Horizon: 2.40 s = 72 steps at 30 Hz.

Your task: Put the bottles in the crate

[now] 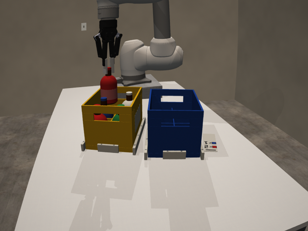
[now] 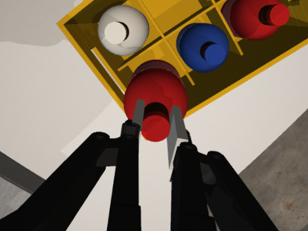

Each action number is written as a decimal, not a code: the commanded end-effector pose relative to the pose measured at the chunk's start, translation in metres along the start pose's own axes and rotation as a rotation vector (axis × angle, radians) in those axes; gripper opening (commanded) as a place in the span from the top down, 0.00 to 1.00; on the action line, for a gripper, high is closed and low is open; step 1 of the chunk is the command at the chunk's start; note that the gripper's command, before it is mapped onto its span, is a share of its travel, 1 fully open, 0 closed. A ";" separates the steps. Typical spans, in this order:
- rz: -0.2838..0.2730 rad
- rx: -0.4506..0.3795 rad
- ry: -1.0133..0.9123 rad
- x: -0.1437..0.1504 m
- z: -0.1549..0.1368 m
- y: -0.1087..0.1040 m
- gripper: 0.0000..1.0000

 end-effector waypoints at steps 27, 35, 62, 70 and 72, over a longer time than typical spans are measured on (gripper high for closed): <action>0.000 0.000 0.000 0.000 0.000 -0.041 1.00; 0.000 0.000 0.000 0.000 0.000 -0.051 1.00; 0.000 0.000 0.000 -0.009 0.008 -0.071 1.00; 0.000 0.000 0.000 -0.017 0.017 -0.071 1.00; 0.000 0.000 0.000 -0.020 0.019 -0.071 1.00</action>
Point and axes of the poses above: the point where the finger pads meet when closed, its own y axis out along the fingers, its own x axis across the jaws, z = x × y, the point moved 3 cm from there along -y, back along the fingers, and after that the axes turned 8 degrees about y, right-handed, at the moved point
